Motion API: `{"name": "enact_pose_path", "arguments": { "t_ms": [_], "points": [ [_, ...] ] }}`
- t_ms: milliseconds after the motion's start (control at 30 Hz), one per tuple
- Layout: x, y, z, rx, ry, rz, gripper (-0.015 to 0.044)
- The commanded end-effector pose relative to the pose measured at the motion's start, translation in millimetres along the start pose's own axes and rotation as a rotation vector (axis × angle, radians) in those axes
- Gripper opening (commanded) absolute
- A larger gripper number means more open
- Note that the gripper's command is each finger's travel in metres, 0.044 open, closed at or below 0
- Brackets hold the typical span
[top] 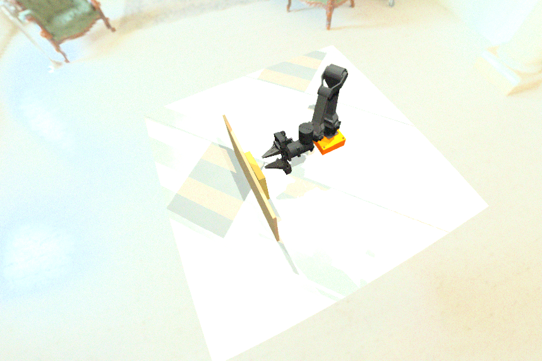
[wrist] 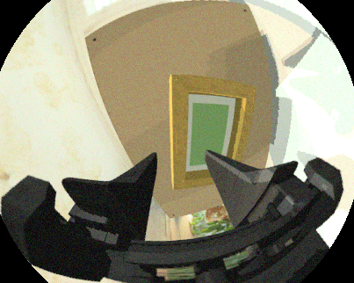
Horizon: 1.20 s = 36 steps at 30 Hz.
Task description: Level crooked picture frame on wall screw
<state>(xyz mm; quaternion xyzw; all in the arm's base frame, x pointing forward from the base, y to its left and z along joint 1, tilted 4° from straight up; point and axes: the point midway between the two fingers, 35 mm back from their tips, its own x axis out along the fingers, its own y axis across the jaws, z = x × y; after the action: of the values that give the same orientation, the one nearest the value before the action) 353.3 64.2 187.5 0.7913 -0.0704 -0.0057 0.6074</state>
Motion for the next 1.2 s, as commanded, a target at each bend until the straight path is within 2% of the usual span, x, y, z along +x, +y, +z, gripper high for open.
{"name": "enact_pose_path", "arguments": {
  "t_ms": [0,667,1167],
  "points": [
    [5,0,-1,0.005,0.003,-0.002,0.0260],
    [37,0,0,0.005,0.003,0.001,0.0260],
    [38,0,0,0.005,0.003,0.001,0.0260]
  ]
}}
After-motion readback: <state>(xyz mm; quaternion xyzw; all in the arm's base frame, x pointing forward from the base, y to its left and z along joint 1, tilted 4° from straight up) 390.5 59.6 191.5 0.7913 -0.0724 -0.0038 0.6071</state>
